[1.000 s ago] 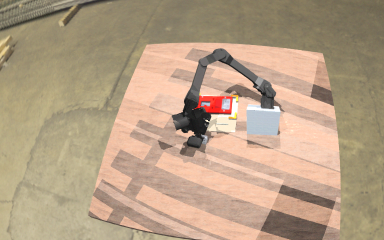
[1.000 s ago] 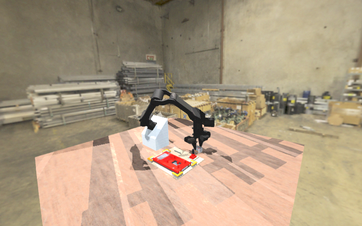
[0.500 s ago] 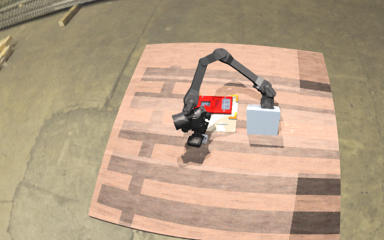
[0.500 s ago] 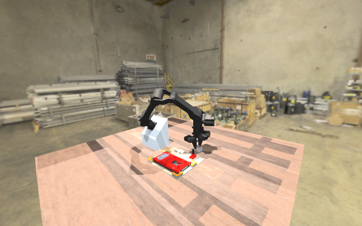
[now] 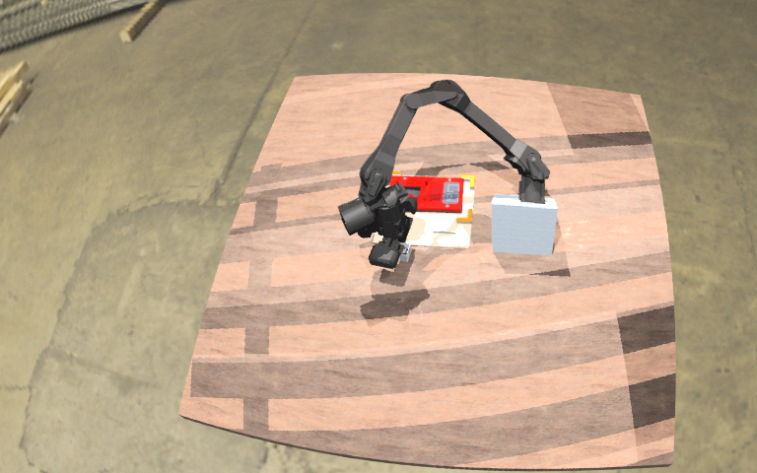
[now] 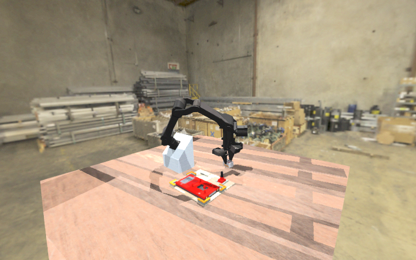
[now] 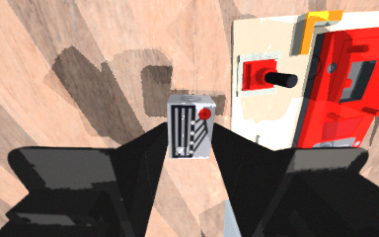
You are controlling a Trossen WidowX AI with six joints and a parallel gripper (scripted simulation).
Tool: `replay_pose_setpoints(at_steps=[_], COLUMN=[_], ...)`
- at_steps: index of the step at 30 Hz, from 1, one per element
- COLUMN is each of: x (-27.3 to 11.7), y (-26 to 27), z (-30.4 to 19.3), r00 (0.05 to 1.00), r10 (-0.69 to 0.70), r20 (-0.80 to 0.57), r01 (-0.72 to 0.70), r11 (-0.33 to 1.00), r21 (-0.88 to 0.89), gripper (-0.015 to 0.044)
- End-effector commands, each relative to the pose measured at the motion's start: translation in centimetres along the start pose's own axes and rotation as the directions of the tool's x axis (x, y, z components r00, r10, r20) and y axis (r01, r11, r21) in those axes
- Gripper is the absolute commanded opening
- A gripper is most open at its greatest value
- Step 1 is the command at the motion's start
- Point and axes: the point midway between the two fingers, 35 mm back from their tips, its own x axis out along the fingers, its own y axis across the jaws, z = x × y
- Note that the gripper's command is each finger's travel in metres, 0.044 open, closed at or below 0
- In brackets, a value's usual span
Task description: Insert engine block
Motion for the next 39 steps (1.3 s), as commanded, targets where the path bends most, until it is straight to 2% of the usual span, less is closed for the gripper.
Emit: replay_pose_setpoints(at_steps=[1,21,39], x=[-1.4,-7.4,-5.9], y=[0.1,-0.2,-4.2], z=[0.1,-0.4,1.9], r00=[1.000,1.000,1.000], r10=[0.008,0.004,0.026], r20=[0.004,0.003,0.000], r01=[-0.008,-0.004,-0.026], r11=[1.000,1.000,0.999], r21=[0.003,0.005,-0.037], gripper=[0.0000,0.0000,0.0000])
